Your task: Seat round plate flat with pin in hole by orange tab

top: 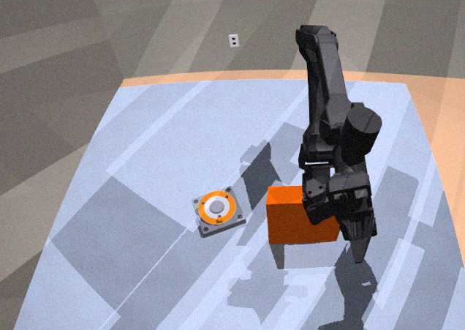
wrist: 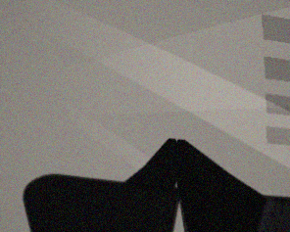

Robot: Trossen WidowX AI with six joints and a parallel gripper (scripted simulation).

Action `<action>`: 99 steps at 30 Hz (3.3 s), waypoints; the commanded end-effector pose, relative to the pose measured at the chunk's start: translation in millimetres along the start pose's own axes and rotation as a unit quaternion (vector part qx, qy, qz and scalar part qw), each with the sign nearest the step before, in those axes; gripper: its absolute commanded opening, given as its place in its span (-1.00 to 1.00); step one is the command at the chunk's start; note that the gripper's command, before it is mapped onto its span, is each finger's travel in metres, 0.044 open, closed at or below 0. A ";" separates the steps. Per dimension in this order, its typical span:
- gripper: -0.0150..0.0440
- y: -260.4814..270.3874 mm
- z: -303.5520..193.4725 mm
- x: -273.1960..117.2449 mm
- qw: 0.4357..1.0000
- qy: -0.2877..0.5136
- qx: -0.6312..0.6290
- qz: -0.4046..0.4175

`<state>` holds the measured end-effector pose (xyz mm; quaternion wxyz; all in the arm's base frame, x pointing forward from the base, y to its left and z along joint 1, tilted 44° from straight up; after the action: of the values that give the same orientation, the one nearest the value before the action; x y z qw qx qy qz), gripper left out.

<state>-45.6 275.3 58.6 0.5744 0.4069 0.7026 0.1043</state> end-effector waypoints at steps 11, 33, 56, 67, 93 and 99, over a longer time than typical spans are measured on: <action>-0.49 33.8 156.6 -3.2 0.933 -0.308 -0.095 -0.161; -0.49 -22.1 326.4 -134.6 0.718 -0.255 -0.108 -0.638; -0.49 -65.8 349.3 -135.2 0.716 -0.253 -0.107 -0.642; -0.49 -59.7 359.1 -128.2 0.716 -0.253 -0.107 -0.641; -0.49 -45.0 383.7 -124.8 0.716 -0.254 -0.107 -0.641; -0.49 -45.0 383.8 -124.9 0.716 -0.254 -0.107 -0.641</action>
<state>271.0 38.6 -0.8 0.6954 -0.1982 0.6132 -0.3179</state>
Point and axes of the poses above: the point midway between the two fingers, 35 mm back from their tips, its own x axis out along the fingers, its own y axis across the jaws, z = x × y, the point moved 8 cm from there along -x, back along the fingers, and after that the axes turned 11 degrees about x, right-handed, at the moved point
